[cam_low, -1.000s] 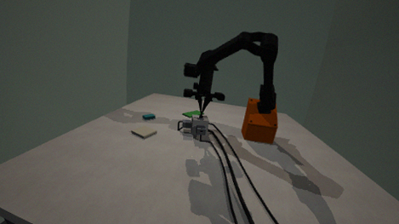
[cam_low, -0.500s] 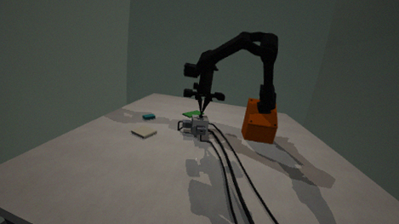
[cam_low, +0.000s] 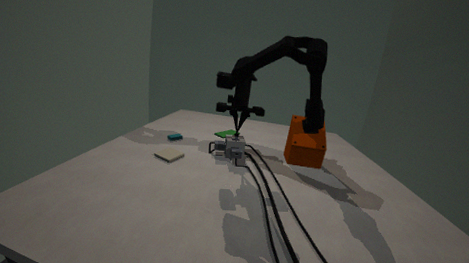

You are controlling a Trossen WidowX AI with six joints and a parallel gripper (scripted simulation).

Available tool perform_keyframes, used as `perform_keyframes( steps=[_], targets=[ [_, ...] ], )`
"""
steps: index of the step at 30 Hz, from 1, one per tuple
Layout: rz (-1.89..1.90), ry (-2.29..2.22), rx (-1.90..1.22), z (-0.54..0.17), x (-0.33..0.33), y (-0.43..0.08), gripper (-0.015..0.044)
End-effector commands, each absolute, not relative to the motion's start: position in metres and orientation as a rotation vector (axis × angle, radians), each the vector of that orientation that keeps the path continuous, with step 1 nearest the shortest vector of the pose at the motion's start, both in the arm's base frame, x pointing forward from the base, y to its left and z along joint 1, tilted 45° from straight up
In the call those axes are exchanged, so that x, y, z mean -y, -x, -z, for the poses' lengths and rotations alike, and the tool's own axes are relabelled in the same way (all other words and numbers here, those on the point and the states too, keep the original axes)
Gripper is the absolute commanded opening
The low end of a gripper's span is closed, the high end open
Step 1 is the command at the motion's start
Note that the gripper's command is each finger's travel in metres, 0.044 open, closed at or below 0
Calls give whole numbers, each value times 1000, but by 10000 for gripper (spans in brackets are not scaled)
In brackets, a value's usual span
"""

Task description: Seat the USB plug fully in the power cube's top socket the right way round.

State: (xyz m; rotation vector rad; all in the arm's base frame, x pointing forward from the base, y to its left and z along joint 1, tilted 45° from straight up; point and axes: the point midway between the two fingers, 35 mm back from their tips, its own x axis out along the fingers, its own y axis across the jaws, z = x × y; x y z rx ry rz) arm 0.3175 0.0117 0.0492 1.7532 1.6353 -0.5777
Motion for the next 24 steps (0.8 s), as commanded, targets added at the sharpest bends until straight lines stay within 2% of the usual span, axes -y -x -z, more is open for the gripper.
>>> perform_keyframes(
  steps=[1, 24],
  targets=[
    [575, -1747, -1633, -52, -9, -318, 0],
    [575, -1747, -1633, -62, 1, -316, 0]
  ],
)
